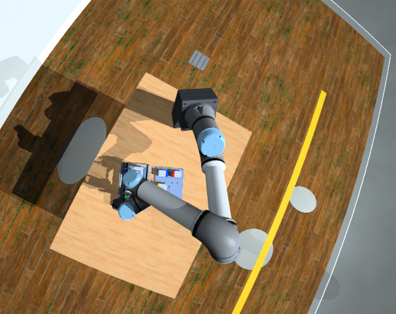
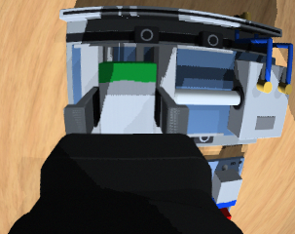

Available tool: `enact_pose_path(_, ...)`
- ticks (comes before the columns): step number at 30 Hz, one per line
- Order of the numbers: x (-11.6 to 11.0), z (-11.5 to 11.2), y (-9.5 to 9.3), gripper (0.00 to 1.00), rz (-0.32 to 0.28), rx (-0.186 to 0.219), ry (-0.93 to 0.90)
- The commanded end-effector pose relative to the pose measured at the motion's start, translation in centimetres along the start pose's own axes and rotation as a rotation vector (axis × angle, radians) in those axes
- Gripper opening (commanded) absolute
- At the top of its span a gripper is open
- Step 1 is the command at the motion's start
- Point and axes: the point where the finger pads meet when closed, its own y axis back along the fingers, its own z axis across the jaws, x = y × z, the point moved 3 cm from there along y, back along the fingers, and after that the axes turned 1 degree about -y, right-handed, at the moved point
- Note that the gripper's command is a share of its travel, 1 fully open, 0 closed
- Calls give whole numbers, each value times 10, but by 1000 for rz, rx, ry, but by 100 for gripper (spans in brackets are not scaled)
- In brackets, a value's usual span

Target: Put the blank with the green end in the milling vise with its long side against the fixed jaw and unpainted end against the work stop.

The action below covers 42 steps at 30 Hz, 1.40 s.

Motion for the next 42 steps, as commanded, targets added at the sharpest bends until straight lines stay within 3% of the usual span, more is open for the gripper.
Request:
enact_pose_path(1,0,0,0,0,1,1,0)
enact_pose_path(42,0,0,-4,0,1,1,0)
